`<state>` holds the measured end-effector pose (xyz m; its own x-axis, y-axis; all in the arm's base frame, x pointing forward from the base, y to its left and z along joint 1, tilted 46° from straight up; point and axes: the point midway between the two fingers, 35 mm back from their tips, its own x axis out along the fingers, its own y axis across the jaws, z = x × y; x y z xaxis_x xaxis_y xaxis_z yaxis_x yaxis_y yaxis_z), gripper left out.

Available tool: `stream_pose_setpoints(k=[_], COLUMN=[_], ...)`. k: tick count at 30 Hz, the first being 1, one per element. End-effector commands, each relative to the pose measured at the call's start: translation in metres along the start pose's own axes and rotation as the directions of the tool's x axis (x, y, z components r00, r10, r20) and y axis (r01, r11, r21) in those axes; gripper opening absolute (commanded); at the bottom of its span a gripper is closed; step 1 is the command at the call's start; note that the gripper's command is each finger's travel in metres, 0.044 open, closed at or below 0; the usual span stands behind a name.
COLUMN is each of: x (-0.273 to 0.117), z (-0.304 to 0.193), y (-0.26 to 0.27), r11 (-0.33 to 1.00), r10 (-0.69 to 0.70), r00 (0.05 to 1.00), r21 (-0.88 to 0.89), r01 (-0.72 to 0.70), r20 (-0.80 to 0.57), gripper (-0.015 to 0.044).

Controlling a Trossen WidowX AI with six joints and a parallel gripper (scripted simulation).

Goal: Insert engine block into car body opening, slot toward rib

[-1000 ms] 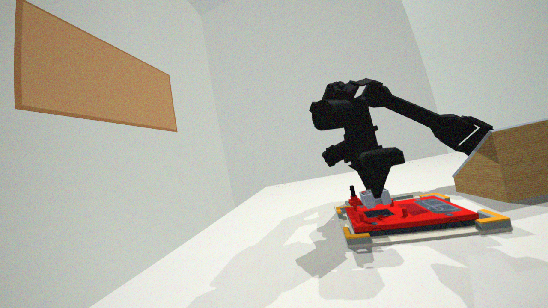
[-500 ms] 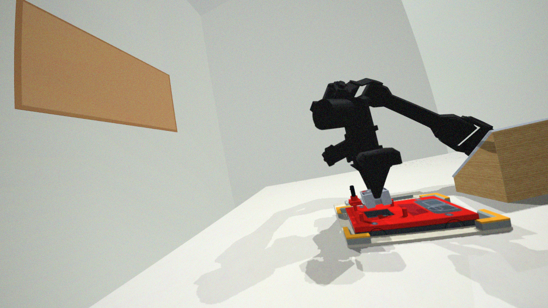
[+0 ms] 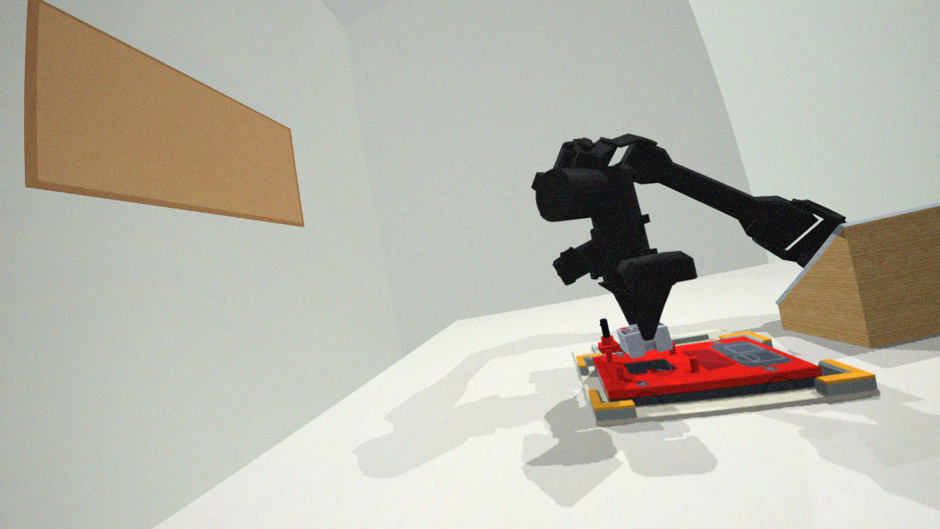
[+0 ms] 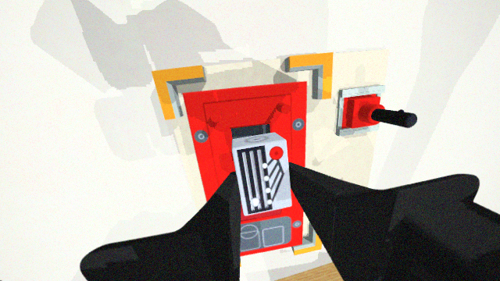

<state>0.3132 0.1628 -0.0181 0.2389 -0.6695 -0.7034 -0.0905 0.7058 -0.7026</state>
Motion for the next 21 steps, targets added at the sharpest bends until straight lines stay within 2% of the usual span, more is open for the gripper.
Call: stream_pose_setpoints(k=[1,8,18,21], x=[-0.0010,-0.0010,0.0001,0.0001], z=[-0.0005,-0.0005,-0.0007,-0.0002], y=[0.0008,0.0008,0.0004,-0.0001], r11=[1.000,1.000,0.990,0.996], r10=[0.003,0.003,0.003,0.000], r00=[1.000,1.000,1.000,1.000], r21=[-0.016,-0.011,0.142,0.089], r01=[-0.003,-0.003,-0.002,0.000], r20=[-0.001,-0.001,-0.001,0.000], gripper=[0.0158,0.0158,0.0158,0.0237])
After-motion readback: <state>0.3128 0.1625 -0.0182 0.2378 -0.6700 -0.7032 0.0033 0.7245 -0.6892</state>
